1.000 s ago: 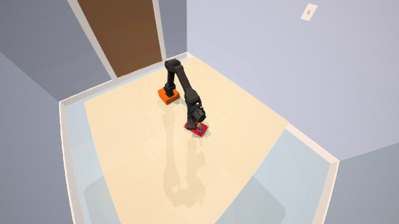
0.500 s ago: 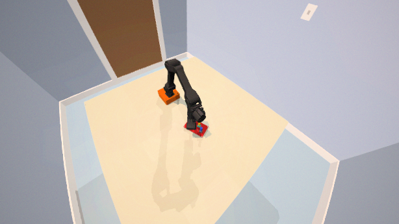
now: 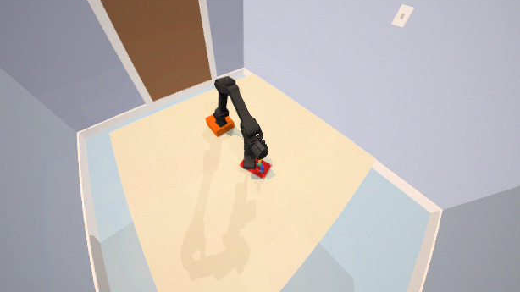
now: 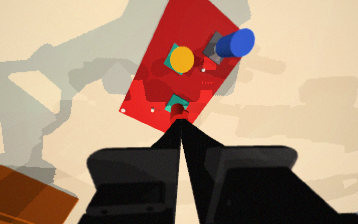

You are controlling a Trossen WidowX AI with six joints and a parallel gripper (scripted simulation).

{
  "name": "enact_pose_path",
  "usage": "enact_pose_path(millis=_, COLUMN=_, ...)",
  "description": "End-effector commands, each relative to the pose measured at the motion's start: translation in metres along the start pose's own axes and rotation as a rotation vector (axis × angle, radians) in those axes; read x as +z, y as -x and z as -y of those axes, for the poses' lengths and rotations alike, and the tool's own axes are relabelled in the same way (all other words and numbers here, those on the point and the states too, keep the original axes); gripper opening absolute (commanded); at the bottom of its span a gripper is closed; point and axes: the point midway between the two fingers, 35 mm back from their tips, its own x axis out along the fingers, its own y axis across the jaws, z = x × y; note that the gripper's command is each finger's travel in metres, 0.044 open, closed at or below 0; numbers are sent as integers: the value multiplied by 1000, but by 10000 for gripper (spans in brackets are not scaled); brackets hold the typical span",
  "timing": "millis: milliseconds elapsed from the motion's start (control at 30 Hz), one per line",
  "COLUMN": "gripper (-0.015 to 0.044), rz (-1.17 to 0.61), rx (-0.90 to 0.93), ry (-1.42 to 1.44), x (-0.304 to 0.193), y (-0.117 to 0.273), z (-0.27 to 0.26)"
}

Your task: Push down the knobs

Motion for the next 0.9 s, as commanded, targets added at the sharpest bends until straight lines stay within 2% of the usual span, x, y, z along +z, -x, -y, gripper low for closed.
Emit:
enact_pose_path(millis=0, gripper=0, rz=1, rx=5, ry=3, x=1, y=-4, z=0)
enact_pose_path(millis=867, gripper=0, rz=1, rx=5, ry=3, x=1, y=-9, z=0)
